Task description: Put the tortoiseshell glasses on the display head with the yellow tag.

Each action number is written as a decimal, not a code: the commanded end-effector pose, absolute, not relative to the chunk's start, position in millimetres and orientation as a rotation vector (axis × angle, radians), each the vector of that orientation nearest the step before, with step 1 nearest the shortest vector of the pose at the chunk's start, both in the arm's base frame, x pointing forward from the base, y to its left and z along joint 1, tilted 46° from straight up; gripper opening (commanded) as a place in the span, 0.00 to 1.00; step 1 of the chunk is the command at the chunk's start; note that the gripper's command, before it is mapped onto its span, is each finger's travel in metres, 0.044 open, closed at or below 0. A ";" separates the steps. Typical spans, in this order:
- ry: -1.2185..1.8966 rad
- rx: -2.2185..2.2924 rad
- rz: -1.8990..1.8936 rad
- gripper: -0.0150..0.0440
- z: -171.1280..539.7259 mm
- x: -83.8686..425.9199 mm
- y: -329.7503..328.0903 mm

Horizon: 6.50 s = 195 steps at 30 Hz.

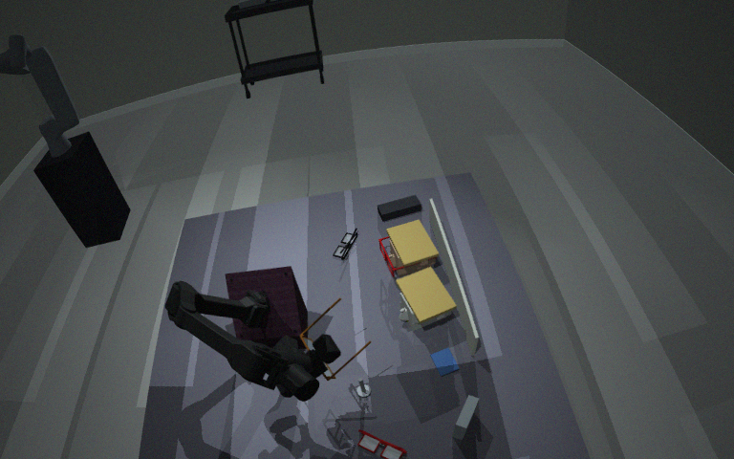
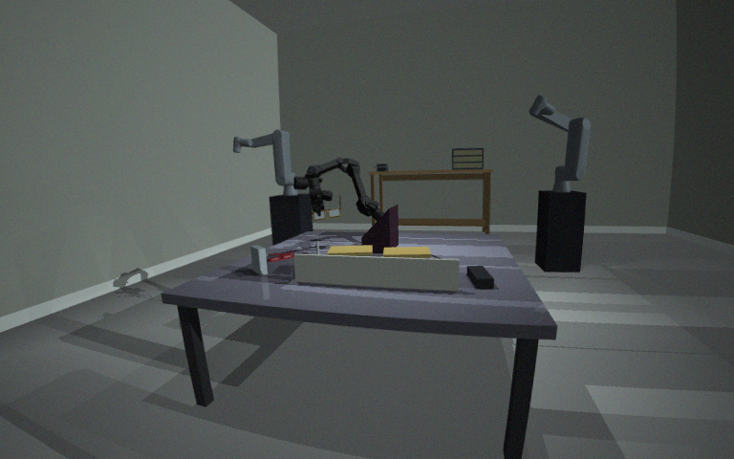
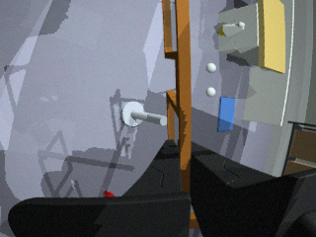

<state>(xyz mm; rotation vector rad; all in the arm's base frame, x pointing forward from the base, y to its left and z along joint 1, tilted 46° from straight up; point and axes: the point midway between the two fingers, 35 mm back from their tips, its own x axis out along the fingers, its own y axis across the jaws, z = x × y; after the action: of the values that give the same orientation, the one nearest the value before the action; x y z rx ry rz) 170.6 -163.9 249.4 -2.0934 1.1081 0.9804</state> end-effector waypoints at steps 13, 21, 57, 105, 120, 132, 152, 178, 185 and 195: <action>1.036 -2.227 1.040 0.25 260.8 169.9 -162.7; 1.036 -2.227 1.040 0.25 260.8 169.9 -162.7; 1.475 -1.783 1.142 0.25 143.7 234.3 -146.7; 1.811 -1.801 0.965 0.25 66.8 257.2 -129.0; 1.817 -1.808 0.958 0.25 59.0 256.6 -137.0; 1.818 -1.808 0.958 0.25 51.1 255.6 -141.5; 1.820 -1.811 0.956 0.25 41.7 254.0 -146.1; 1.802 -1.830 0.942 0.25 36.0 280.0 -143.8; 1.811 -1.824 0.945 0.25 34.4 288.9 -143.1; 1.812 -1.823 0.945 0.25 32.2 301.8 -142.1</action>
<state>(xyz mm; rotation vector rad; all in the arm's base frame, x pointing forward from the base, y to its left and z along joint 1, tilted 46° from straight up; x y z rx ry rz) 294.8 -142.4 31.0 -1.8181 1.8108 0.9568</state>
